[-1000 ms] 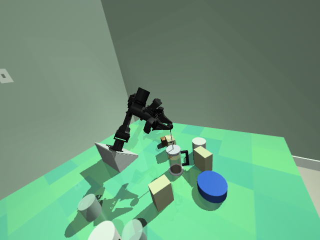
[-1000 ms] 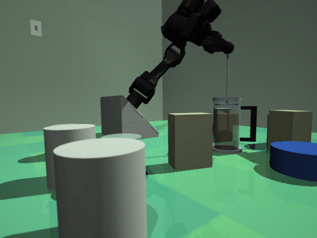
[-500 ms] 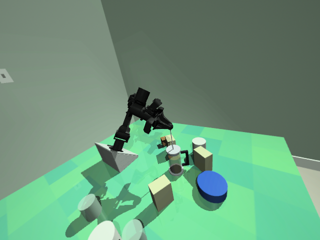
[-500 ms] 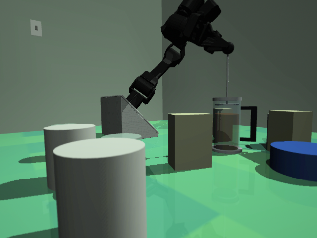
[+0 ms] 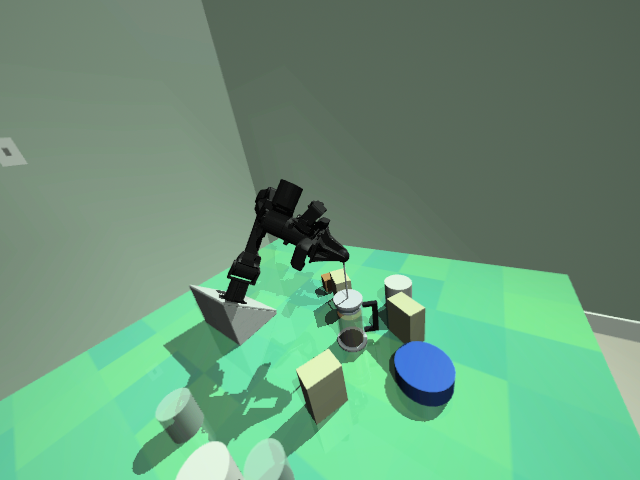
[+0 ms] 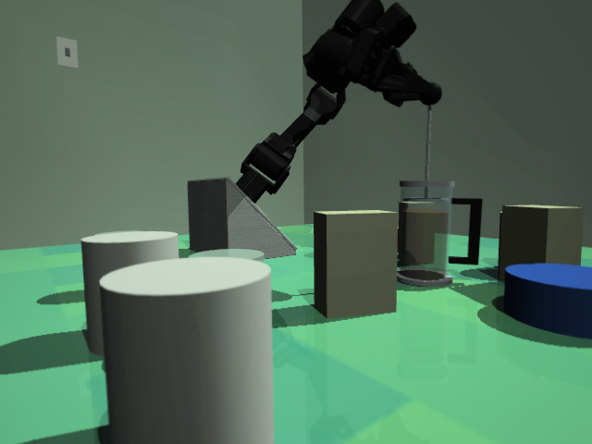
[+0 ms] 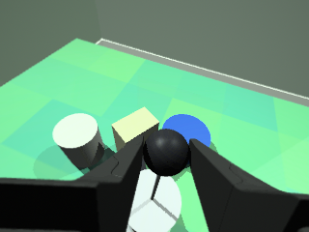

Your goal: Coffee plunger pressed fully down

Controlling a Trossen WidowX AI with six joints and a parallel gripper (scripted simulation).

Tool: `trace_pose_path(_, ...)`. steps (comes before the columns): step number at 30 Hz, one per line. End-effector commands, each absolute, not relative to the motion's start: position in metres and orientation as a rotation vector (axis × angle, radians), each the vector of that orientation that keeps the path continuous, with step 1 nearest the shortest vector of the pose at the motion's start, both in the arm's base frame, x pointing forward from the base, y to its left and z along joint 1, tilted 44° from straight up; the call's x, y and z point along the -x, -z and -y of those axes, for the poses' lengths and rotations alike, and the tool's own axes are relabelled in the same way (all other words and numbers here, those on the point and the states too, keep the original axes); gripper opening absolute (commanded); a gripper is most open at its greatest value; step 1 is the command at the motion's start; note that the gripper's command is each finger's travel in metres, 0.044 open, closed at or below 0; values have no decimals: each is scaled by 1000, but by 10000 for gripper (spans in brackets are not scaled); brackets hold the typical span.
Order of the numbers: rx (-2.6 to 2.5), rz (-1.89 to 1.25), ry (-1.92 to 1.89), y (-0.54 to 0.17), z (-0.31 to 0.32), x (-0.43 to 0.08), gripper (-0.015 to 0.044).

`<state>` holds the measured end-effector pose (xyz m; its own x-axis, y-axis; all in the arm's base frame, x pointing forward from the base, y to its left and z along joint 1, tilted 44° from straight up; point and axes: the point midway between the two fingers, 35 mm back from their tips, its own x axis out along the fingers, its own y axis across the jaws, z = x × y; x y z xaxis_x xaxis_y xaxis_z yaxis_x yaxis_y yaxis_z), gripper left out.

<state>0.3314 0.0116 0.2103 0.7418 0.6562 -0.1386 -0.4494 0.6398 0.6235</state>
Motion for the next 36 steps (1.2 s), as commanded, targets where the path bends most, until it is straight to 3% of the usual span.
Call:
trace_pose_path(1,-614,-400,-651,-195,-21,-331,130)
trace_pose_path(36,-615,-397,-651,-154,-62,-333,130)
